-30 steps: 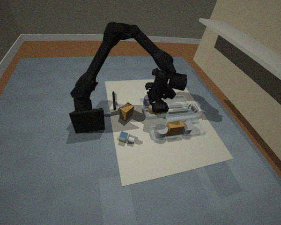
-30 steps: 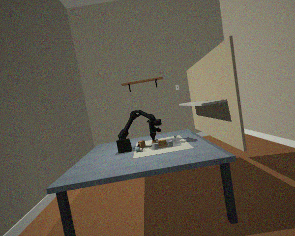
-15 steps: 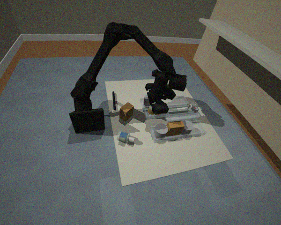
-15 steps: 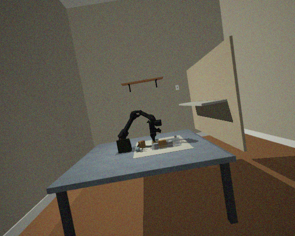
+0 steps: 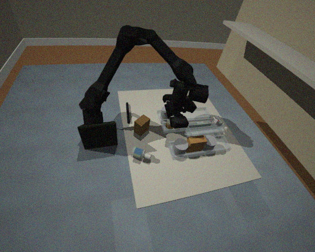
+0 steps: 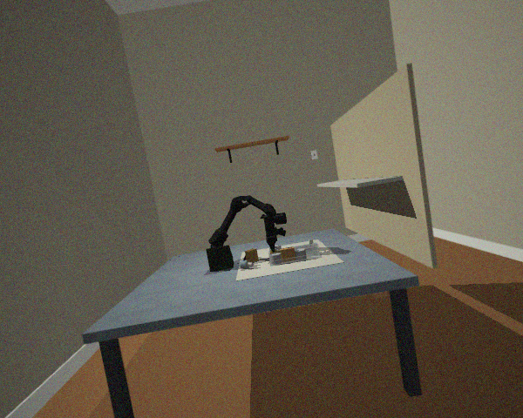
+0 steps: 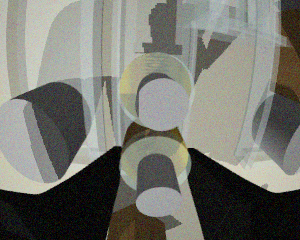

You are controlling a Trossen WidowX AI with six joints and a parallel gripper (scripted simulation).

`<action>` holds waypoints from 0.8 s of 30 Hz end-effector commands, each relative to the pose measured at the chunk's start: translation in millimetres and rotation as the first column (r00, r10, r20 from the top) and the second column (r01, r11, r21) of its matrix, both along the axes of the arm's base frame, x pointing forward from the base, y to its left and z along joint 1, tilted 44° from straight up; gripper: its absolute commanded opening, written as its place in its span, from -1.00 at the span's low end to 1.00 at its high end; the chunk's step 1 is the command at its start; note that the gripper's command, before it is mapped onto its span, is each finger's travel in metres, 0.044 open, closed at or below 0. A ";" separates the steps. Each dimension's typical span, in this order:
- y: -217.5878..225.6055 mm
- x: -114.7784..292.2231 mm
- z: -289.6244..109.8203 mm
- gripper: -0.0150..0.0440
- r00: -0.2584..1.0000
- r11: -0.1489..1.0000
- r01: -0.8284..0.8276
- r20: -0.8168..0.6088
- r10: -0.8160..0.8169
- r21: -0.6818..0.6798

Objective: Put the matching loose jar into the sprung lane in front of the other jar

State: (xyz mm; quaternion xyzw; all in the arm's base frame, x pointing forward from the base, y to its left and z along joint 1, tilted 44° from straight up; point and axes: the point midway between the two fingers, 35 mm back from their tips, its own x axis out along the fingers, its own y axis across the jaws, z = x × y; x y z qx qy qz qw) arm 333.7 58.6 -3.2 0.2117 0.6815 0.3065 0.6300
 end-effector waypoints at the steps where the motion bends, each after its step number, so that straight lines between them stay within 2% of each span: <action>1: 3.0 4.2 -0.5 -0.49 1.000 1.000 0.006 0.018 -0.006 0.011; 24: 8.6 1.4 -6.5 -0.49 1.000 1.000 0.006 0.017 -0.006 0.012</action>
